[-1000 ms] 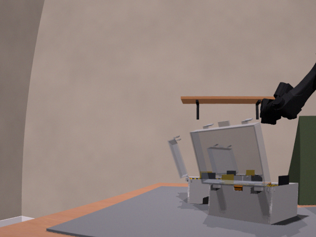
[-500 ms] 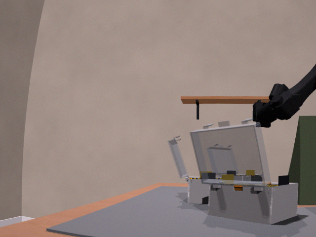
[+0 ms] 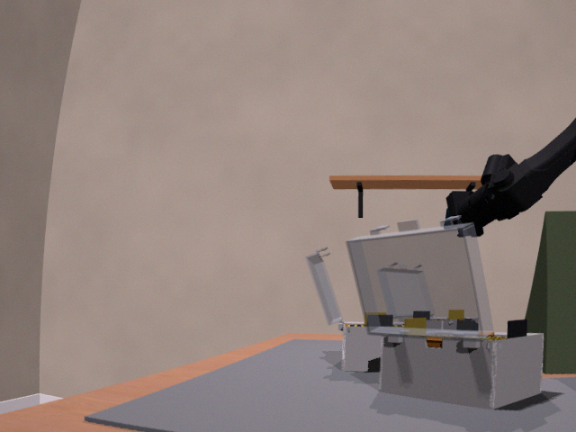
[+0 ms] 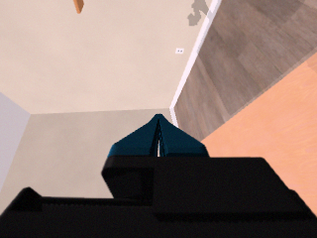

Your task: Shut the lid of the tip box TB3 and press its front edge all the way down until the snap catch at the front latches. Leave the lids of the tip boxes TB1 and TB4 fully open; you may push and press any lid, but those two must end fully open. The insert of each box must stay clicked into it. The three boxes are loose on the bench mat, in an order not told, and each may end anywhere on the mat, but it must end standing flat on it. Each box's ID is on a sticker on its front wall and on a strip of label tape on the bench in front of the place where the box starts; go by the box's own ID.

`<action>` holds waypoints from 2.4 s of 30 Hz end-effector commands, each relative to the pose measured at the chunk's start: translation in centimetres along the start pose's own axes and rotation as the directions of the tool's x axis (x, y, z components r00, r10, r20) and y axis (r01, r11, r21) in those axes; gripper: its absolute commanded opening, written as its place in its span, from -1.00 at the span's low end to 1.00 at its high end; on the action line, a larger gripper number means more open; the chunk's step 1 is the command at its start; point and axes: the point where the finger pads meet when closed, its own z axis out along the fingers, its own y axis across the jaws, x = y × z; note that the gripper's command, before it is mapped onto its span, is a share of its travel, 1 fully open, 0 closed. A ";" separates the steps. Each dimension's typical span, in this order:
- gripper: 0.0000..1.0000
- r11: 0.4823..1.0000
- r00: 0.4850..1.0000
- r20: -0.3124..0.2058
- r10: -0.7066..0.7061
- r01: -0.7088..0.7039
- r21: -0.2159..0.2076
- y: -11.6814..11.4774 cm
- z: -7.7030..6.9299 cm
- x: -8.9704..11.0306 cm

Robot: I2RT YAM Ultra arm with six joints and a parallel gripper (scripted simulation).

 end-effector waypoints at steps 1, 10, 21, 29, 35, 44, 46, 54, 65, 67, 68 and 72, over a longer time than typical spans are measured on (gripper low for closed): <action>-1.00 0.998 0.996 -0.069 -0.050 0.052 0.026 -0.3 -0.2 1.6; -1.00 0.992 0.983 -0.157 -0.099 0.109 0.057 -1.2 -0.6 4.3; -1.00 0.979 0.949 -0.274 -0.158 0.186 0.081 -2.1 -1.4 7.0; -1.00 0.960 0.896 -0.390 -0.212 0.265 0.087 -3.0 -2.5 9.6; -1.00 0.954 0.876 -0.425 -0.227 0.289 0.086 -3.4 -3.1 10.8; -1.00 0.923 0.779 -0.559 -0.284 0.380 0.062 -4.4 -4.9 13.6; -1.00 0.914 0.751 -0.590 -0.296 0.402 0.053 -4.7 -5.5 14.4; -1.00 0.891 0.673 -0.664 -0.326 0.453 0.022 -5.4 -7.4 16.4; -1.00 0.860 0.559 -0.748 -0.359 0.510 -0.032 -6.2 -9.5 18.2; -1.00 0.845 0.502 -0.781 -0.372 0.532 -0.060 -6.4 -10.3 18.8; -1.00 0.842 0.491 -0.787 -0.374 0.536 -0.066 -6.5 -10.7 19.1; -1.00 0.826 0.432 -0.815 -0.386 0.554 -0.097 -6.9 -11.9 19.8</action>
